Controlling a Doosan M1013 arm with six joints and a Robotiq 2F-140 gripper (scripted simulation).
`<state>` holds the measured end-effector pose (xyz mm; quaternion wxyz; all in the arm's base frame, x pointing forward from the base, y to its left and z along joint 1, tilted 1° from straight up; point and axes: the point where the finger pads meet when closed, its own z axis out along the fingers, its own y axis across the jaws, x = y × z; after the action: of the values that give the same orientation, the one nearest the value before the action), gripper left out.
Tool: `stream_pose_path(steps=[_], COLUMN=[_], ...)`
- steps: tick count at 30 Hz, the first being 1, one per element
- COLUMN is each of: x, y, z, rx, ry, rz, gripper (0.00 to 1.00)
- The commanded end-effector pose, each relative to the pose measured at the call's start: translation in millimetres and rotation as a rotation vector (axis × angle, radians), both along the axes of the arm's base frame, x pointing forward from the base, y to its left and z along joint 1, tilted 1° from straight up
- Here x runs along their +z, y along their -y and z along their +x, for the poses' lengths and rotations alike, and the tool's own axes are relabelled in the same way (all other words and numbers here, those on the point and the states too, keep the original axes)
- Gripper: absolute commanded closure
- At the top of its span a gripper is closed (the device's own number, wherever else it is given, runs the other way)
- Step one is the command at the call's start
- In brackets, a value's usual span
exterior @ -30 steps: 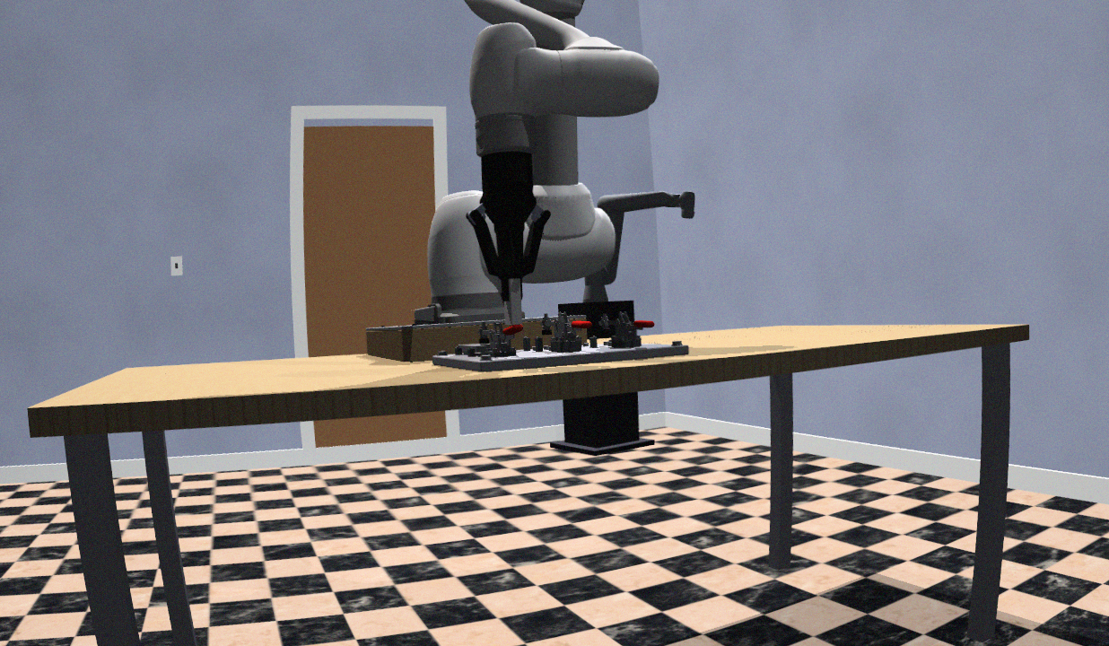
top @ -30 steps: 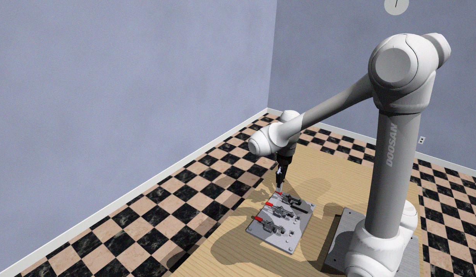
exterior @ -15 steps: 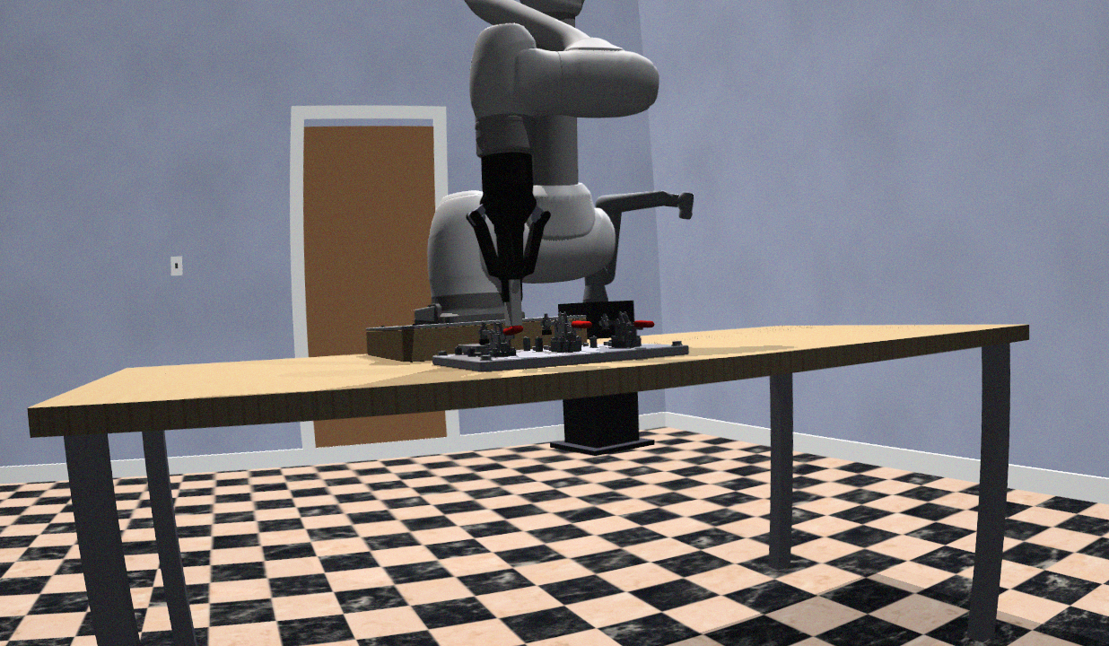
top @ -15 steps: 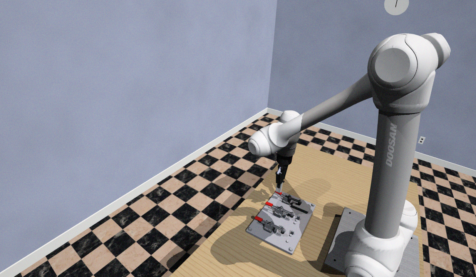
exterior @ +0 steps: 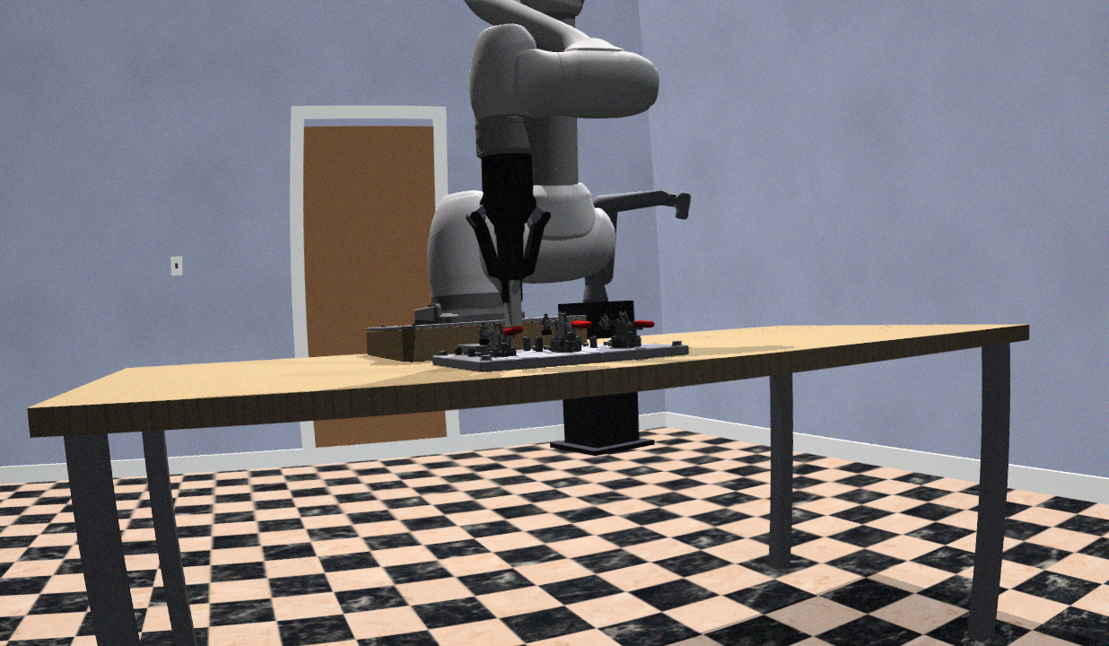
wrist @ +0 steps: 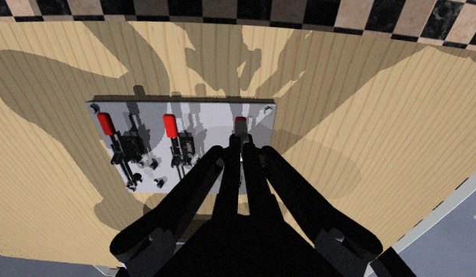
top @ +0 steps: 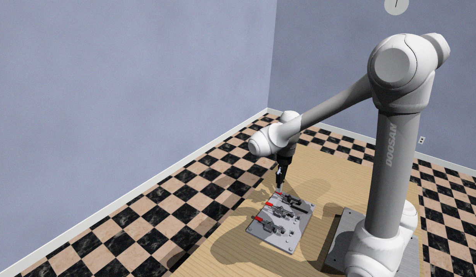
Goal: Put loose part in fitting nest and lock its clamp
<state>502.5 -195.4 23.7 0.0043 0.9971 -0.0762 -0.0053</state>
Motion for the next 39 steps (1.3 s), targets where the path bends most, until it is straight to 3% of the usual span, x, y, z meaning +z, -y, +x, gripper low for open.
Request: stream_pose_path(steps=[1, 39], x=[-3.5, -6.7], y=[-2.6, -2.6], z=[-0.8, -0.9], rx=[-0.003, -0.003], ry=[0.001, 0.001], rz=[0.002, 0.002], gripper=[0.9, 0.9])
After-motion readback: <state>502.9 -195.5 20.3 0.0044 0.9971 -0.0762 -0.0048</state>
